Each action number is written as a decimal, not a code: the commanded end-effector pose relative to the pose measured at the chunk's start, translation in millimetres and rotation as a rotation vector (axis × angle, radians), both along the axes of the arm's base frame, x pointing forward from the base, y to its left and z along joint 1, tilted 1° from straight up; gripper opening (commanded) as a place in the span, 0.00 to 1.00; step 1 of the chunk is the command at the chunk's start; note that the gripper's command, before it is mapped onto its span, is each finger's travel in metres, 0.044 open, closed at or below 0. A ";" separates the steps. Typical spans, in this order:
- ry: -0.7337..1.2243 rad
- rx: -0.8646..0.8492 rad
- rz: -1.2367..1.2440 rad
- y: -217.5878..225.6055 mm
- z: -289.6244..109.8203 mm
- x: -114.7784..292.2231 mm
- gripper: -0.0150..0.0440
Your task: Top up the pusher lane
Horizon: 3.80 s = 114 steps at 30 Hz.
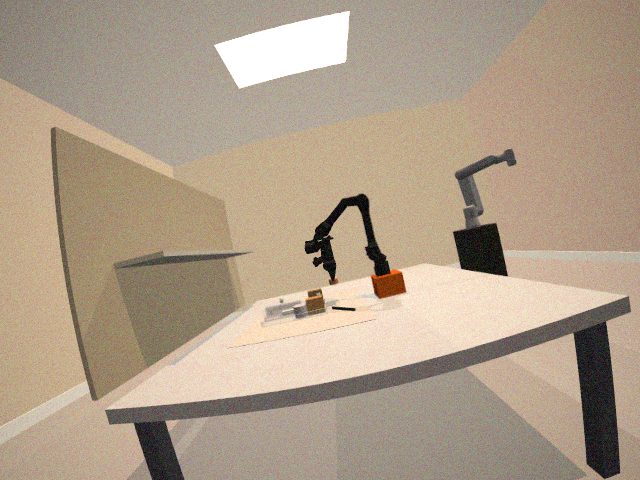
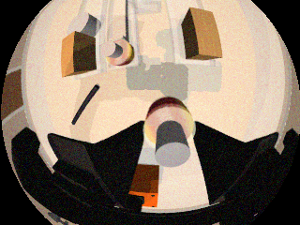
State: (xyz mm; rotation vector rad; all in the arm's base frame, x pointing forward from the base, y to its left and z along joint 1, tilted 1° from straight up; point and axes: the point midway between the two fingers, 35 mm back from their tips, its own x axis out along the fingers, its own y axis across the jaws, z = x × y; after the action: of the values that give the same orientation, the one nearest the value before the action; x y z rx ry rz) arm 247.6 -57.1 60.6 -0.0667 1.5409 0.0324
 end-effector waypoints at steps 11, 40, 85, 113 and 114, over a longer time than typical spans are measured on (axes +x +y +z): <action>-0.012 -0.002 0.036 25.0 0.9 14.1 0.25; -0.005 0.006 0.059 71.5 -54.3 31.4 0.25; -0.007 0.006 0.059 73.9 -53.5 52.7 0.25; -0.008 0.006 0.059 75.6 -52.6 66.0 0.25; -0.008 0.006 0.059 75.7 -52.5 66.4 0.25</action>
State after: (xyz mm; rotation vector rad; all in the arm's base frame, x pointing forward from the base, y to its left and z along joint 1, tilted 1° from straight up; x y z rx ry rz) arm 303.1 17.6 5.2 -0.1093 1.5618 0.0855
